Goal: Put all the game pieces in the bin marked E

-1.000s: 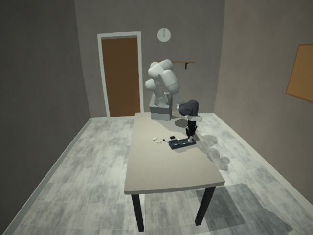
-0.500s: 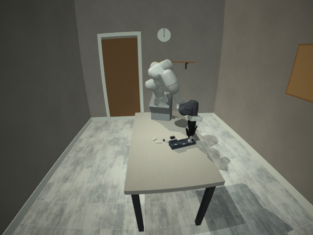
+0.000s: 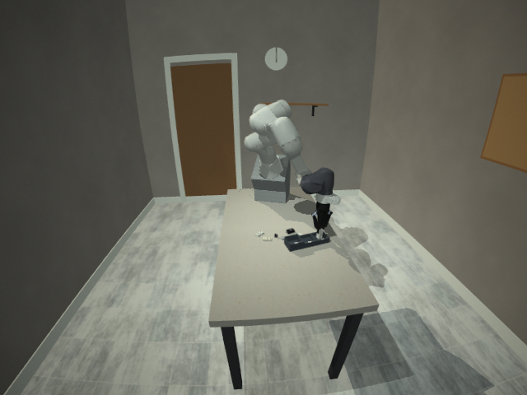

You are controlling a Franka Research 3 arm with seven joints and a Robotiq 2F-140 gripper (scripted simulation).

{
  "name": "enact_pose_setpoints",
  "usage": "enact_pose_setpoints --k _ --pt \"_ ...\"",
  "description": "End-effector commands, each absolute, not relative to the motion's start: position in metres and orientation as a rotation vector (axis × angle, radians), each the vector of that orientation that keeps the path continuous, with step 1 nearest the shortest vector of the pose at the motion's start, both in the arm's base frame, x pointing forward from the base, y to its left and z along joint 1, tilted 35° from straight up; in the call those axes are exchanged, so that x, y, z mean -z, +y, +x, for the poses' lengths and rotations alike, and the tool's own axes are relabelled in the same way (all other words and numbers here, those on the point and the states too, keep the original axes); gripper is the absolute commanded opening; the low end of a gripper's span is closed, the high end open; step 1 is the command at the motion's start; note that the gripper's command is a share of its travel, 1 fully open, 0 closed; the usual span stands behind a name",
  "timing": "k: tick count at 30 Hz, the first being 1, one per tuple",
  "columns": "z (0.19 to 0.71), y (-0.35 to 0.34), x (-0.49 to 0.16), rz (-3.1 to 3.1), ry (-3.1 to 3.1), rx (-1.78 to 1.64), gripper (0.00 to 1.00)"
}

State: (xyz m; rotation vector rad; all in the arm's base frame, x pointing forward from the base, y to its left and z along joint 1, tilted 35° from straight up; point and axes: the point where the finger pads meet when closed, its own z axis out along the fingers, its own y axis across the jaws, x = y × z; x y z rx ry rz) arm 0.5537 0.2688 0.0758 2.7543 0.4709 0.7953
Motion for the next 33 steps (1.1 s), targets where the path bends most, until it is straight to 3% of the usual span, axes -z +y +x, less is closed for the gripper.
enact_pose_setpoints --k 1,33 --pt "0.554 0.270 -0.076 2.757 0.467 -0.799 0.05" --pt "0.543 0.272 -0.094 2.757 0.467 -0.799 0.05"
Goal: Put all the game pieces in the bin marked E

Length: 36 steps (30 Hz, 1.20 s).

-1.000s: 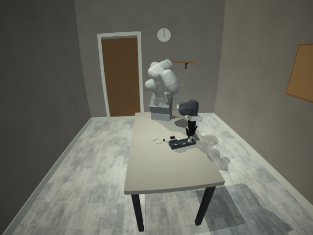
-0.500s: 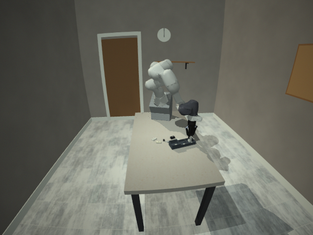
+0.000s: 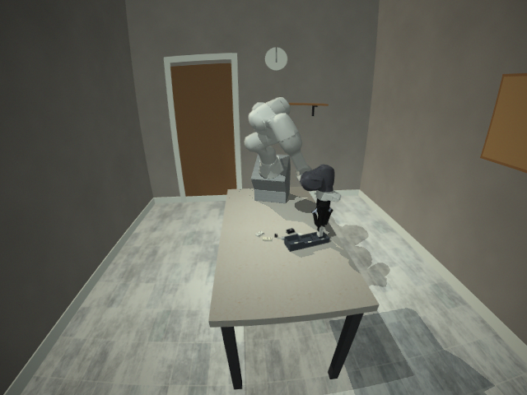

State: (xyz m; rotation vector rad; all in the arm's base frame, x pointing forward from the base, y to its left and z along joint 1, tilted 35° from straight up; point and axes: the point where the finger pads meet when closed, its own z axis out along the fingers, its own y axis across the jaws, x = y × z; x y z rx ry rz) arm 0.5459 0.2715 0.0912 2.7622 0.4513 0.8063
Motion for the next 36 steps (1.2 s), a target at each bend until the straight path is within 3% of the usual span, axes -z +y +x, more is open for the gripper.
enact_pose_setpoints --k 1,27,36 --pt "0.542 0.273 -0.095 2.757 0.467 -0.799 0.05" --pt "0.522 0.278 -0.125 2.757 0.467 -0.799 0.05" --pt "0.480 0.287 -0.187 2.757 0.467 -0.799 0.05"
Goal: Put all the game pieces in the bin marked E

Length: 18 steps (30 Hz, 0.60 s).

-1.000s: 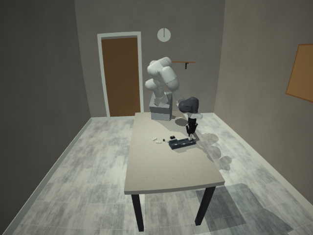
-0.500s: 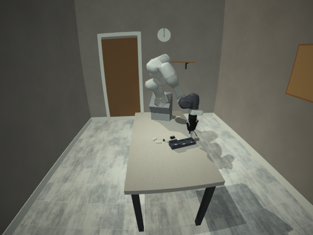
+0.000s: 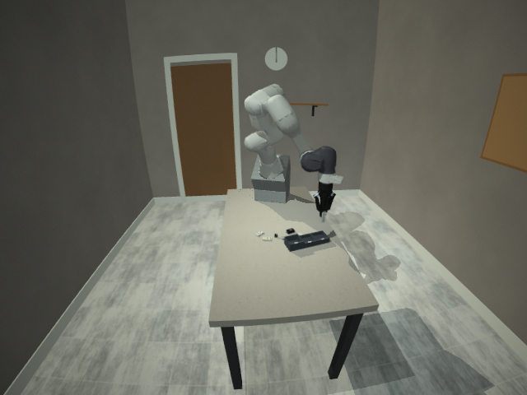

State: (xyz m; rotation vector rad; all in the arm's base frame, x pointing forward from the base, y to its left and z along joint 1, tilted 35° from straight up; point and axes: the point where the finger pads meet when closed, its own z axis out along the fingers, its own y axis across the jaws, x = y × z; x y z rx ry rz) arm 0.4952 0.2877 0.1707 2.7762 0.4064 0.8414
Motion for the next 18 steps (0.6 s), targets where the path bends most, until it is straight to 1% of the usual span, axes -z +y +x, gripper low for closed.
enact_pose_setpoints --k 1,5,18 --pt "0.476 0.289 -0.194 2.757 0.467 -0.799 0.05" --pt "0.461 0.292 -0.216 2.757 0.467 -0.799 0.05" --pt "0.461 0.292 -0.216 2.757 0.467 -0.799 0.05"
